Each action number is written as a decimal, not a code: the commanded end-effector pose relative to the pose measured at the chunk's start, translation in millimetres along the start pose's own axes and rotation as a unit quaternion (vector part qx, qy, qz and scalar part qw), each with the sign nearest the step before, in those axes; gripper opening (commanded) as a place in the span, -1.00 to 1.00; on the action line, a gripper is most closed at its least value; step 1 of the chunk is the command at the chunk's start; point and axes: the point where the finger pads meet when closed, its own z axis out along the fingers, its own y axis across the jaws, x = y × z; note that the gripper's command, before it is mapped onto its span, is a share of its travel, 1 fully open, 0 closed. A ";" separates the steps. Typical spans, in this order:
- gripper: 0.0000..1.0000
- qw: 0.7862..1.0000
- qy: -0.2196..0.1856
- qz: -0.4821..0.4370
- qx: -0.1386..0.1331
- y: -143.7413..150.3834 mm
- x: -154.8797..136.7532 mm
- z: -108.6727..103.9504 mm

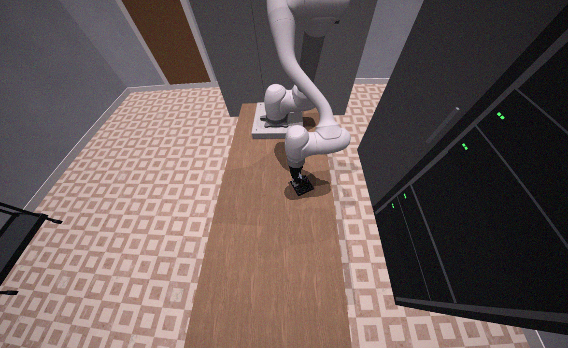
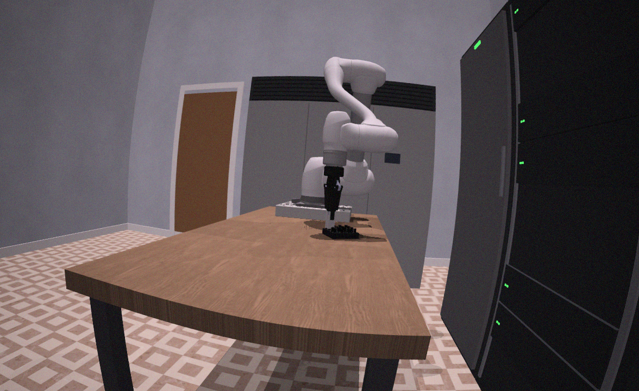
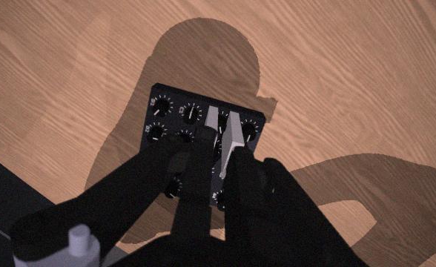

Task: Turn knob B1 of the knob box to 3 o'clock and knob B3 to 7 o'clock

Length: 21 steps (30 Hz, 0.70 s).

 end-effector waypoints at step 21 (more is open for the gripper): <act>-0.90 0.999 0.000 0.032 0.000 0.0 0.0 -0.1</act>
